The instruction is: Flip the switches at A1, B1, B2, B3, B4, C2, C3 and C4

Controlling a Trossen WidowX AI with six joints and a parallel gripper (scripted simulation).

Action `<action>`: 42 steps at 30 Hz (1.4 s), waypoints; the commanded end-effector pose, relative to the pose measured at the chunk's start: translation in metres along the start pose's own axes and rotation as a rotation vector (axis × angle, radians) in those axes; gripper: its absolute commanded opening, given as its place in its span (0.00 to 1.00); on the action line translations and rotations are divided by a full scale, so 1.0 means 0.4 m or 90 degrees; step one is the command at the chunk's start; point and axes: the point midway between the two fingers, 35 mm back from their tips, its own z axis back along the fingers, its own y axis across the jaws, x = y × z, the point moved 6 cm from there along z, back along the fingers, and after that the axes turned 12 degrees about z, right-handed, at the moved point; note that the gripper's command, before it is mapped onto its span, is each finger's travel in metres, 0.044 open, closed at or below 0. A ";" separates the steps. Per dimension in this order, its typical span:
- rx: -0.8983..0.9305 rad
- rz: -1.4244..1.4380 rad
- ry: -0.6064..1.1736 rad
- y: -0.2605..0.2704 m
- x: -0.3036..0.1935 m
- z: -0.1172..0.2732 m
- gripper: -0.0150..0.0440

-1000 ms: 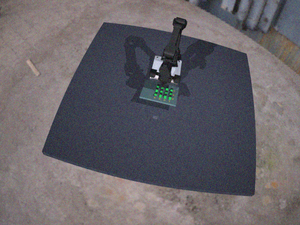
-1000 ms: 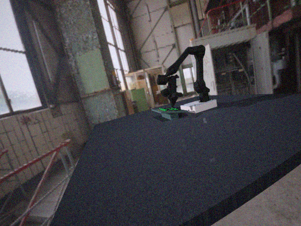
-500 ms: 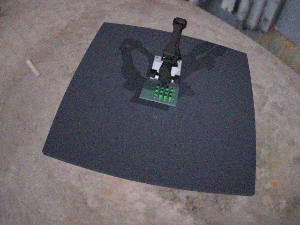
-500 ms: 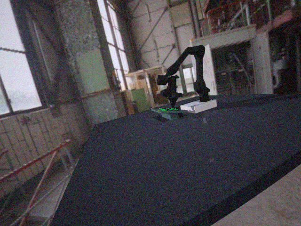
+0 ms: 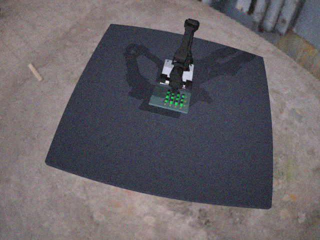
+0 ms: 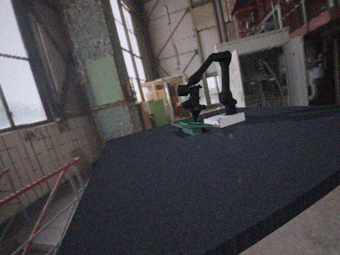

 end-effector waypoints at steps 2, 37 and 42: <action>0.003 0.001 -0.001 0.001 0.001 -0.003 0.25; 0.003 0.001 -0.001 0.001 0.001 -0.015 0.25; 0.003 0.001 -0.001 0.001 0.001 -0.017 0.25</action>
